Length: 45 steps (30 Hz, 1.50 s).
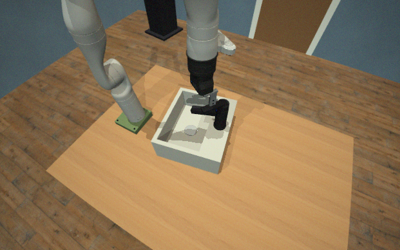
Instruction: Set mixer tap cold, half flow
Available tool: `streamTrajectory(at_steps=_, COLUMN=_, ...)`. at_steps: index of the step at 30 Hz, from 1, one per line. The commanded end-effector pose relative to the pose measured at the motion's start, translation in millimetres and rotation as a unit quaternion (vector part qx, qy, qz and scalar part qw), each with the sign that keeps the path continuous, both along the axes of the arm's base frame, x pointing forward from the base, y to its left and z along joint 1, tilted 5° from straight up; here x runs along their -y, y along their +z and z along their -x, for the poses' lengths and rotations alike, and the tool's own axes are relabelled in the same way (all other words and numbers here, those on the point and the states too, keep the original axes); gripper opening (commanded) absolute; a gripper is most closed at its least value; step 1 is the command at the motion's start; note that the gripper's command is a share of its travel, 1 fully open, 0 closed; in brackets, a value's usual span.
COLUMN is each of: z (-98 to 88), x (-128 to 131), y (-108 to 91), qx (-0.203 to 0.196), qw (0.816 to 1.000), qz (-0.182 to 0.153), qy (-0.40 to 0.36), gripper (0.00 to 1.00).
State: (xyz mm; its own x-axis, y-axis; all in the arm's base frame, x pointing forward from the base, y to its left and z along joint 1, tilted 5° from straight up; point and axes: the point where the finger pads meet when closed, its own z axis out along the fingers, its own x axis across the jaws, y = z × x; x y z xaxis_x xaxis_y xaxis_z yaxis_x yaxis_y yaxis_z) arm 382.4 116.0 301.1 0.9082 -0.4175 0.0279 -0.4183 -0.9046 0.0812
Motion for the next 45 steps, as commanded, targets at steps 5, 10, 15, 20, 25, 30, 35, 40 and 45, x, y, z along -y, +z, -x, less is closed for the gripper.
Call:
streamTrajectory(at_steps=5, z=-0.8, x=-0.7, y=3.0, qx=0.002, qw=1.000, qz=-0.001, qy=0.000, gripper=1.00)
streamTrajectory(at_steps=10, z=-0.8, x=-0.7, y=3.0, qx=0.002, qw=1.000, qz=-0.001, qy=0.000, gripper=0.00)
streamTrajectory(at_steps=15, z=-0.8, x=-0.7, y=3.0, qx=0.002, qw=1.000, qz=-0.001, qy=0.000, gripper=0.00)
streamTrajectory(at_steps=20, z=-0.8, x=-0.7, y=3.0, qx=0.002, qw=1.000, qz=-0.001, qy=0.000, gripper=0.00)
streamTrajectory(at_steps=25, z=-0.8, x=-0.7, y=3.0, qx=0.002, qw=1.000, qz=-0.001, qy=0.000, gripper=0.00)
streamTrajectory(at_steps=30, z=-0.8, x=-0.7, y=3.0, qx=0.002, qw=1.000, qz=-0.001, qy=0.000, gripper=0.00)
streamTrajectory(at_steps=35, z=-0.8, x=-0.7, y=3.0, qx=0.002, qw=1.000, qz=-0.001, qy=0.000, gripper=0.00)
streamTrajectory(at_steps=40, z=-0.8, x=-0.7, y=3.0, qx=0.002, qw=1.000, qz=-0.001, qy=0.000, gripper=0.00)
streamTrajectory(at_steps=45, z=-0.9, x=-0.7, y=3.0, qx=0.002, qw=1.000, qz=-0.001, qy=-0.001, gripper=0.00)
